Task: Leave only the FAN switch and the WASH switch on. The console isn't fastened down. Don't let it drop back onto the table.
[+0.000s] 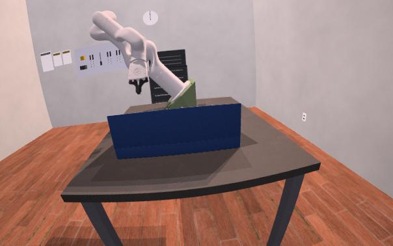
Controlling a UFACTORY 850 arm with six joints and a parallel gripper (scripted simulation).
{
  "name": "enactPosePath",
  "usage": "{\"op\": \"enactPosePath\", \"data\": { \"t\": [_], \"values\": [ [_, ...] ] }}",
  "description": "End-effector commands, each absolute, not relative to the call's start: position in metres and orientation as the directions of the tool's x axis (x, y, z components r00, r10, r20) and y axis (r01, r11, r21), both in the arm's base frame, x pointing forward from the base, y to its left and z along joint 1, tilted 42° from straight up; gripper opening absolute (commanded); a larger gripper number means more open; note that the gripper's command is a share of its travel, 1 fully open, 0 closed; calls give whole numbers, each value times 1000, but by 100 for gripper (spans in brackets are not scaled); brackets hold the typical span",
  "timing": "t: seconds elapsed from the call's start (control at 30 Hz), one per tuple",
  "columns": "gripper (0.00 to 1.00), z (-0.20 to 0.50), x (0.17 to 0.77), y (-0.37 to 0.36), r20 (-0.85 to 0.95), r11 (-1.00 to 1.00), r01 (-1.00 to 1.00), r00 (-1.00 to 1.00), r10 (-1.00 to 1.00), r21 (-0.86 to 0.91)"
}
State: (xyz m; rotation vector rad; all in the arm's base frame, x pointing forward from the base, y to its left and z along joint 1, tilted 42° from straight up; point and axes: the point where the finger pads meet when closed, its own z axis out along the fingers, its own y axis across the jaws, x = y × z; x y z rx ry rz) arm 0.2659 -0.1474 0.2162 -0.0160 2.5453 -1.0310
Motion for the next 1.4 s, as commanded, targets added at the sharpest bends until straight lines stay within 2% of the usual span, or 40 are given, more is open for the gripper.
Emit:
{"op": "enactPosePath", "data": {
  "t": [0.0,1.37],
  "values": [
    [0,217,266,-147,-354,729,135,-922,-155,-671],
    [0,173,291,-193,-354,729,135,-922,-155,-671]
  ]
}}
